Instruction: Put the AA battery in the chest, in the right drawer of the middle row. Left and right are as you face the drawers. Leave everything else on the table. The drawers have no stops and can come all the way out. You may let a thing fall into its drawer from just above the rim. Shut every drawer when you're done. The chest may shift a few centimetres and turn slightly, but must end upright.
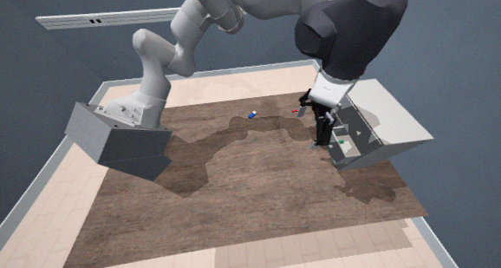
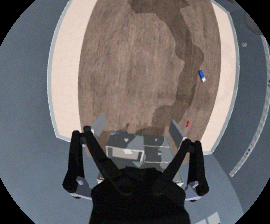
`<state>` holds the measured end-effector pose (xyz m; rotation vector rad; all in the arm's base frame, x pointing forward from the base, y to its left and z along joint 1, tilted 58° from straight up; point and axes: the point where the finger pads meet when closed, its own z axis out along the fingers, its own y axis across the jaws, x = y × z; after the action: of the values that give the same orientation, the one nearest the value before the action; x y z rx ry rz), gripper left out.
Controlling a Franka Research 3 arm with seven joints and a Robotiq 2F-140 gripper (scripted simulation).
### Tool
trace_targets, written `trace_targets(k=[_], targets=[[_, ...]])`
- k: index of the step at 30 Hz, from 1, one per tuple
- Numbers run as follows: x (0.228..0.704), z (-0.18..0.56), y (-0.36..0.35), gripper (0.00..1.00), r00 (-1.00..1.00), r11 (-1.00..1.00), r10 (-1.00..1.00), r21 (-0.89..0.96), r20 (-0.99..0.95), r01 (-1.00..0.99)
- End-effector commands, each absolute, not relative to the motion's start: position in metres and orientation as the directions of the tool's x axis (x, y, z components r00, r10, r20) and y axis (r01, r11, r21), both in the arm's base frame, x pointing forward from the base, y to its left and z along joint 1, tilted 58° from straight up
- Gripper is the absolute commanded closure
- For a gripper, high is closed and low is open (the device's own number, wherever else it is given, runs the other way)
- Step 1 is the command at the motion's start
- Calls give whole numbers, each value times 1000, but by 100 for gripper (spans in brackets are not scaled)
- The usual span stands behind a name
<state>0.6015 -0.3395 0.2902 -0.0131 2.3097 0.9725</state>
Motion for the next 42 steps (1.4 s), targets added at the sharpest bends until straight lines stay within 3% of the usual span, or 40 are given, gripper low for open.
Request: trace_targets(k=[1, 23, 31, 42], targets=[[600, 289, -338, 0, -816, 719, 237, 660, -528, -219], [600, 289, -338, 0, -813, 720, 235, 657, -533, -223], [541, 216, -325, 0, -816, 718, 236, 660, -528, -219], [541, 216, -325, 0, -810, 718, 243, 660, -533, -219]])
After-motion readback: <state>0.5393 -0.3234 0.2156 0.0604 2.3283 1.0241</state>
